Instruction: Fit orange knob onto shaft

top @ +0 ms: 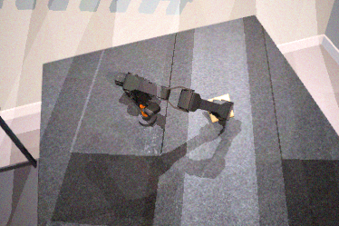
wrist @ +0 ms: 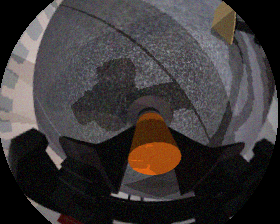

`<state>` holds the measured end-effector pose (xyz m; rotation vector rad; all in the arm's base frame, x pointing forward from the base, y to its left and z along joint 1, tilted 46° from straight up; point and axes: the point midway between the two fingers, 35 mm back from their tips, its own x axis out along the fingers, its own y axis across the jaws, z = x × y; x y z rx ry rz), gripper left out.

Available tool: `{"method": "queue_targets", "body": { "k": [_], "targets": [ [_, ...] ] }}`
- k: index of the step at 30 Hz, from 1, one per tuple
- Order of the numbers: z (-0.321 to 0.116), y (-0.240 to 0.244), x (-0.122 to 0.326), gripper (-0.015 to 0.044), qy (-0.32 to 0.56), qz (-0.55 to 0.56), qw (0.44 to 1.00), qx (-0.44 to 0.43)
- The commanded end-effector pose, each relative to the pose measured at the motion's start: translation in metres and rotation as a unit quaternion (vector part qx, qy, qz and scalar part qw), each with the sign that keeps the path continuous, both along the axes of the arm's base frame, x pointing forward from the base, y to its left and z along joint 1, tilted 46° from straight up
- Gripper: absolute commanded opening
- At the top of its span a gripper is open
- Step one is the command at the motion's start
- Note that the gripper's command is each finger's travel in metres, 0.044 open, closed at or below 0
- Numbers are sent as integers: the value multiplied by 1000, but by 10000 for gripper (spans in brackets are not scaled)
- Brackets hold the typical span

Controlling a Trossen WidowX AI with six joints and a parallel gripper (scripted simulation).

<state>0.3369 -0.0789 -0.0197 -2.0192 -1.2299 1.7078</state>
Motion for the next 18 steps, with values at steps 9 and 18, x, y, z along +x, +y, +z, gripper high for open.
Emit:
{"method": "queue_targets", "body": {
  "k": [9, 18],
  "targets": [
    [-3, 4, 0, 0, 0, 1, 1000, 0],
    [-3, 4, 0, 157, 0, 1, 1000, 0]
  ]
}}
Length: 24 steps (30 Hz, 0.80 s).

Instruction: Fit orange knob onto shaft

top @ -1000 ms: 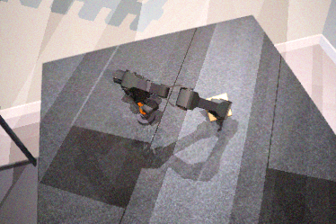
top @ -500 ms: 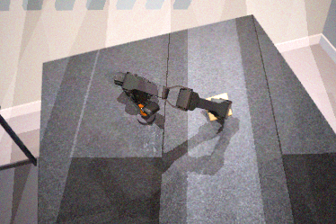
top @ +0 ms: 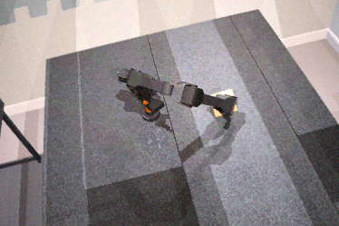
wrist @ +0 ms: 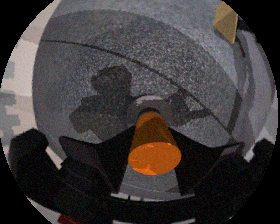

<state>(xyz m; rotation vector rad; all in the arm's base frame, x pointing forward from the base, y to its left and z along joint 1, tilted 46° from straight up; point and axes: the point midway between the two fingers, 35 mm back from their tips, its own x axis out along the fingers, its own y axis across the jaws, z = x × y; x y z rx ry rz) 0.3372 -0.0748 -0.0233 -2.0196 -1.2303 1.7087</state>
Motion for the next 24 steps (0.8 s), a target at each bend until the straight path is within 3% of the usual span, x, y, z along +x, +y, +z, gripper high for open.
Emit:
{"method": "queue_targets", "body": {
  "k": [1, 11, 18, 24],
  "targets": [
    [0, 0, 0, 184, 0, 0, 1000, 0],
    [0, 0, 0, 440, 0, 0, 1000, 0],
    [6, -7, 1, 440, 2, -4, 1000, 0],
    [61, -63, 2, 440, 24, -42, 999, -1]
  ]
}}
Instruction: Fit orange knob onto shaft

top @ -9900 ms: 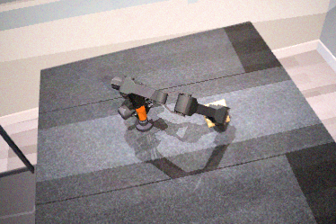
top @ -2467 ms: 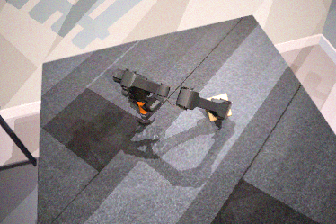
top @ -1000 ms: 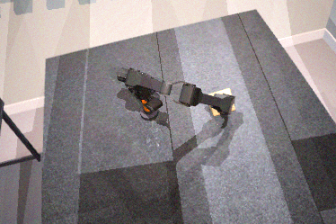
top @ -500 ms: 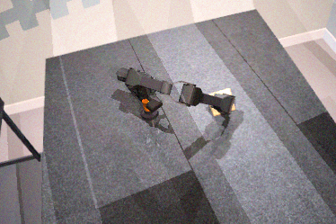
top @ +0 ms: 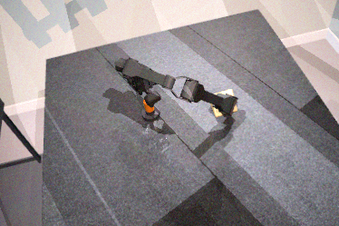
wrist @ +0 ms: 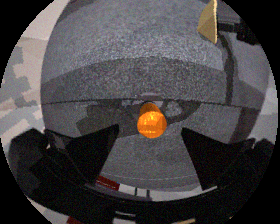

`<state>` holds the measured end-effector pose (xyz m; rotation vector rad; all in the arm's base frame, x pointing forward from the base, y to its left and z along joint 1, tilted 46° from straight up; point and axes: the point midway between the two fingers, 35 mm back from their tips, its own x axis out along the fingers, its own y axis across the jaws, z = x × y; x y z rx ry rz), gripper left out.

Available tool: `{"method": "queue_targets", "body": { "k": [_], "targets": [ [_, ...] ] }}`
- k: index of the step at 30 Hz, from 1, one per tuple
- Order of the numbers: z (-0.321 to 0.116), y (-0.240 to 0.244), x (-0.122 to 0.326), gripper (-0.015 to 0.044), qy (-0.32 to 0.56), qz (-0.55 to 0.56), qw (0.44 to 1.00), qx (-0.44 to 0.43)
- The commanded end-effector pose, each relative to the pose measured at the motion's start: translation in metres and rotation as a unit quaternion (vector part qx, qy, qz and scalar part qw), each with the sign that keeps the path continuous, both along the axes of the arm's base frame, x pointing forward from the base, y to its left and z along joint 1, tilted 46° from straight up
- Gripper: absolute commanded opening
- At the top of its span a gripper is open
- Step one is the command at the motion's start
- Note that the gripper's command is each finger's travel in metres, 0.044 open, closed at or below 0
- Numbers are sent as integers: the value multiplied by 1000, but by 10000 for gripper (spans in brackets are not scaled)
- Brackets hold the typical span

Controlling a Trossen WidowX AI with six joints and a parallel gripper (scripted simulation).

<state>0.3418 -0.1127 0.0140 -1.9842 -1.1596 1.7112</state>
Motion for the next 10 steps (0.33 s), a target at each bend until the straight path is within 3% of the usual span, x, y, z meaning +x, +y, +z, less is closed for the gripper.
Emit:
{"method": "queue_targets", "body": {
  "k": [1, 10],
  "targets": [
    [28, -29, -3, 440, 6, -20, 1000, -4],
    [29, -31, 0, 440, 5, -22, 1000, -5]
  ]
}}
